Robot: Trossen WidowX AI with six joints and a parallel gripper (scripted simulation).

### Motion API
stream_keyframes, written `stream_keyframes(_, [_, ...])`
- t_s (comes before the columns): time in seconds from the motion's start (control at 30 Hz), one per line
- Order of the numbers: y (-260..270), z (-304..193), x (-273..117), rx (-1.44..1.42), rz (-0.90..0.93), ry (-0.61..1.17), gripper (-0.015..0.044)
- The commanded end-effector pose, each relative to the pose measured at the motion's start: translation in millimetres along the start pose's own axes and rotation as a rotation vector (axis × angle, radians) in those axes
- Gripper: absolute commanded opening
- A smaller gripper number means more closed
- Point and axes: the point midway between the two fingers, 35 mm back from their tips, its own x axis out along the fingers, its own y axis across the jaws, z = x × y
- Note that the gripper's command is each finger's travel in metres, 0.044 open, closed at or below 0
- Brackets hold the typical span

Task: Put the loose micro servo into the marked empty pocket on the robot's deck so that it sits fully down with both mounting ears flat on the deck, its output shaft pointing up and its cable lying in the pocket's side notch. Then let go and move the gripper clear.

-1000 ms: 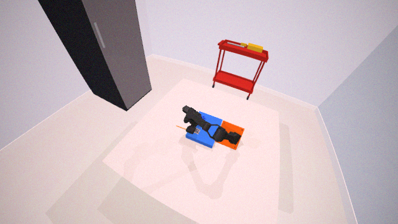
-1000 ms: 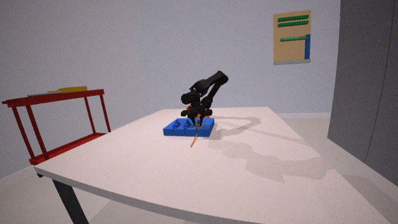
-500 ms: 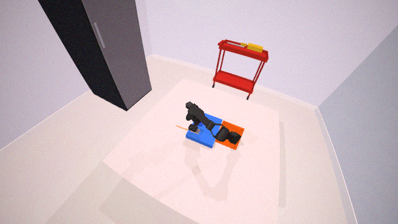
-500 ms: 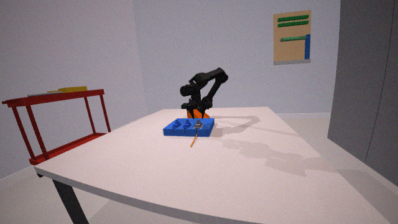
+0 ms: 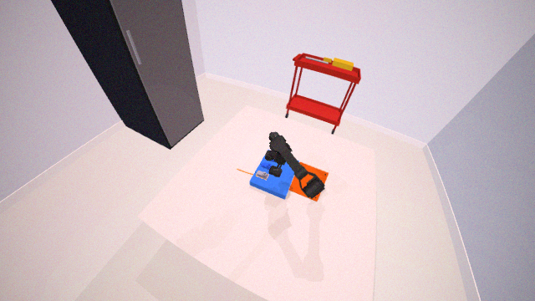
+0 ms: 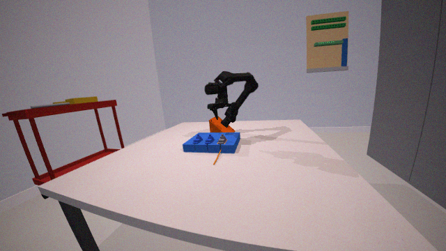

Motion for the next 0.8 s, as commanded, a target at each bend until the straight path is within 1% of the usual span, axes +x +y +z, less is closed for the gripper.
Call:
stream_keyframes(0.0, [-1,1,-21,0.009,-0.033,-0.050,0.0440])
stream_keyframes(0.13, [-1,3,-37,0.024,-0.059,-0.090,0.0440])
stream_keyframes(0.77, [-1,3,-37,0.024,-0.059,-0.090,0.0440])
